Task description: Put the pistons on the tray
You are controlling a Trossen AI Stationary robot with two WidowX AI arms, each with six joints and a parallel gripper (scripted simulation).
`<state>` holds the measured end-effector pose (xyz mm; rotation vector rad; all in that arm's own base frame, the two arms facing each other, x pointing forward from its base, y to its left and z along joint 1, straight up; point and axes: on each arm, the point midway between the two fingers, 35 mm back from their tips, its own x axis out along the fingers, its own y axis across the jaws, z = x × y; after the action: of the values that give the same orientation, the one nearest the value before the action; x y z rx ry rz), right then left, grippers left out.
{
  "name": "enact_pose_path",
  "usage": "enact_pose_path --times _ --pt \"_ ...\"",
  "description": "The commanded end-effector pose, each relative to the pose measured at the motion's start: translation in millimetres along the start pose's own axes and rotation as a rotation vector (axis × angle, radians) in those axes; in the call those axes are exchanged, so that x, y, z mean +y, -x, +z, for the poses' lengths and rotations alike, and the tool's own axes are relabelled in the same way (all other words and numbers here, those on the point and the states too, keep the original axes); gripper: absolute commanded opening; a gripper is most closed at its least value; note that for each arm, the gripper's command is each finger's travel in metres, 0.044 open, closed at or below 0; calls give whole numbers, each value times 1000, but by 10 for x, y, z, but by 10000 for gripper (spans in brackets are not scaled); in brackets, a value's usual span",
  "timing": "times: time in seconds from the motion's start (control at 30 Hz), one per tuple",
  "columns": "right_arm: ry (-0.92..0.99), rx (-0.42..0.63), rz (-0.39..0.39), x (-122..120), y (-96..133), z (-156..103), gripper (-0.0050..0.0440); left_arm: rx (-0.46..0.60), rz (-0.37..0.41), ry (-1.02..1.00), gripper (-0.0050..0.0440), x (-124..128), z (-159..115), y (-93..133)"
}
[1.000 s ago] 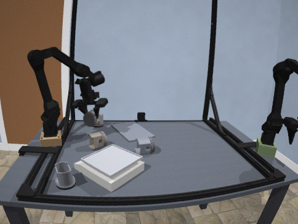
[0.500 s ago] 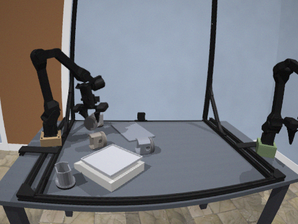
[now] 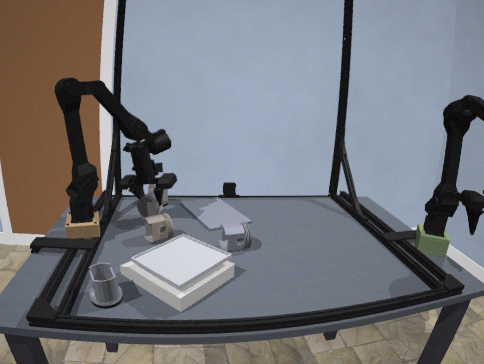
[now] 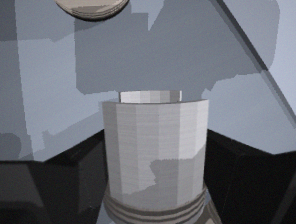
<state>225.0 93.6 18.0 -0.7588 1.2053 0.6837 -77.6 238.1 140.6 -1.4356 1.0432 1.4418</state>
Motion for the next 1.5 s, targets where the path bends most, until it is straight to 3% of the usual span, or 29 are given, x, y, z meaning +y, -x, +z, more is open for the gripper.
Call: enact_pose_path --times 0.0,0.27,0.3,0.97,1.47 --pt "5 1 2 9 -70 -11 158 2 -3 -3 440 -4 -4 -1" --pt "5 1 2 12 -114 -16 158 2 -3 -3 440 -4 -4 -1" --pt "5 1 2 12 -110 -15 378 2 -3 -3 440 -4 -4 -1" --pt "5 1 2 12 -110 -15 378 2 -3 -3 440 -4 -4 -1" --pt "5 1 2 10 107 -15 378 2 -3 -3 440 -4 -4 -1"
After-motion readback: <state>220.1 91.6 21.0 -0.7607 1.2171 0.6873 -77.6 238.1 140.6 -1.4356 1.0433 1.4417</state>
